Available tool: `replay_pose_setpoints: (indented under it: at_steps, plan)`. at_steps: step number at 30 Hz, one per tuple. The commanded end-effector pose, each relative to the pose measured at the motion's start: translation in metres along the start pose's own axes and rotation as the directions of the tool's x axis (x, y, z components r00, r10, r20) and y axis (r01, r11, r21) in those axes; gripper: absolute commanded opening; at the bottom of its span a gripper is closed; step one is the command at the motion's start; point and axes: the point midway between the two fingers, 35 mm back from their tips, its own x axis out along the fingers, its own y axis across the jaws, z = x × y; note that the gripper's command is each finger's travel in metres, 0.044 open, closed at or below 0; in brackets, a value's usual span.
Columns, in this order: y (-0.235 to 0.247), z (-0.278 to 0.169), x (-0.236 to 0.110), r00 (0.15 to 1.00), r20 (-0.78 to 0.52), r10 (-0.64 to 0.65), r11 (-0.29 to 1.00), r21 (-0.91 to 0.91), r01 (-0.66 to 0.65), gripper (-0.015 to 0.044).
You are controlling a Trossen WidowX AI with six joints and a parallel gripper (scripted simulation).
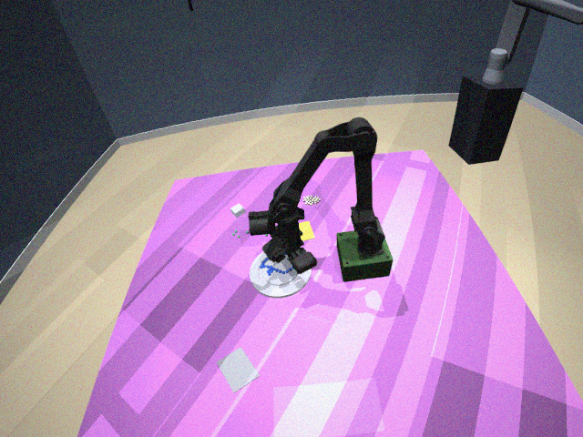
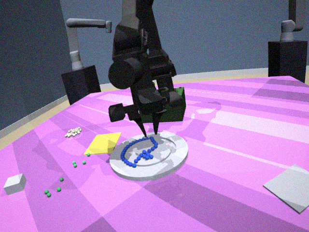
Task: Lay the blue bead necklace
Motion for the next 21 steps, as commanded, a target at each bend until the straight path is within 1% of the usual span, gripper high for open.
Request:
replay_pose_setpoints:
  at_steps: [1, 12, 16, 17, 21]
  plan:
    - [0.0014, -0.0031, 0.0099, 1.000, -0.013, 0.004, 1.000, 0.000, -0.004, 0.0120]
    - [0.0017, -0.0038, 0.0155, 1.000, -0.014, 0.005, 1.000, 0.001, -0.005, 0.0120]
    - [0.0012, -0.0021, 0.0130, 1.000, -0.007, 0.003, 1.000, 0.003, -0.003, 0.0015]
    - [0.0012, -0.0021, 0.0130, 1.000, -0.007, 0.003, 1.000, 0.003, -0.003, 0.0000]
    - [0.0012, -0.0021, 0.0130, 1.000, -0.007, 0.003, 1.000, 0.003, -0.003, 0.0000]
